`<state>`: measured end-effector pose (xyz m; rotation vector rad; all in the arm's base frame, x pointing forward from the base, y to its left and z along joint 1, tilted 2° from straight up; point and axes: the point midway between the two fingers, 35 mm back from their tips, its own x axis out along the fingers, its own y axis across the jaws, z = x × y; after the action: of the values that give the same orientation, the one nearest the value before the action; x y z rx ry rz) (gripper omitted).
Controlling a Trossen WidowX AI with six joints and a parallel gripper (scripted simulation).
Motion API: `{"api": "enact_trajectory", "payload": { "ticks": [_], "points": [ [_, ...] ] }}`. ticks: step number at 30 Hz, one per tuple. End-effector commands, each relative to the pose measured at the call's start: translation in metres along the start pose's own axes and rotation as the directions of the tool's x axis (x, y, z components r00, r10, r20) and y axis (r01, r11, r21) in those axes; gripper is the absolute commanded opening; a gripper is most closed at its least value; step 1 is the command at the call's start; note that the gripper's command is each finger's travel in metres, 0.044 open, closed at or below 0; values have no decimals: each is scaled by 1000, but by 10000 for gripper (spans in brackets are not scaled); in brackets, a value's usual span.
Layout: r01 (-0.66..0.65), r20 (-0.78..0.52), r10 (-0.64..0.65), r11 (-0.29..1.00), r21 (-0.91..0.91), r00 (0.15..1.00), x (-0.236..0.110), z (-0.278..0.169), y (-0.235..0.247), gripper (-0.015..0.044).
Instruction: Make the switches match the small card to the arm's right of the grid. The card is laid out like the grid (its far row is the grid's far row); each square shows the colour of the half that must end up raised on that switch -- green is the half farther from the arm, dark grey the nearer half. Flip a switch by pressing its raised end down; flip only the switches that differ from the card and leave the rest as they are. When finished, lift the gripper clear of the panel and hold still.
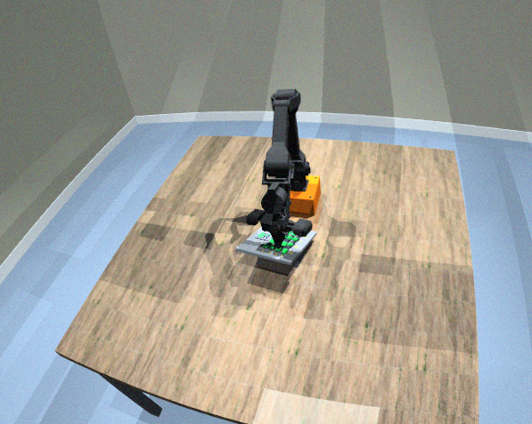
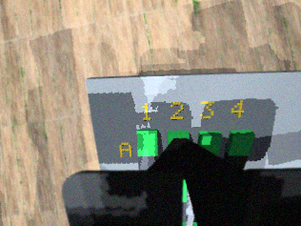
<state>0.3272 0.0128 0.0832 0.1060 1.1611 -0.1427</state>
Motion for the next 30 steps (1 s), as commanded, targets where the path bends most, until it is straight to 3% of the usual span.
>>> {"api": "enact_trajectory", "payload": {
  "ticks": [1, 13, 19, 26, 30],
  "points": [
    [-5, 0, 5, 1000, -4, 1000, 1, 0, 1, 0],
    [-5, 0, 5, 1000, -4, 1000, 3, 0, 1, 0],
    [-5, 23, 5, 1000, -3, 1000, -60, -2, 1, 0],
    [-5, 23, 6, 1000, -3, 1000, -62, -5, 2, 0],
    [-8, 20, 8, 1000, -3, 1000, -61, -40, 20, 0]
  ]
}}
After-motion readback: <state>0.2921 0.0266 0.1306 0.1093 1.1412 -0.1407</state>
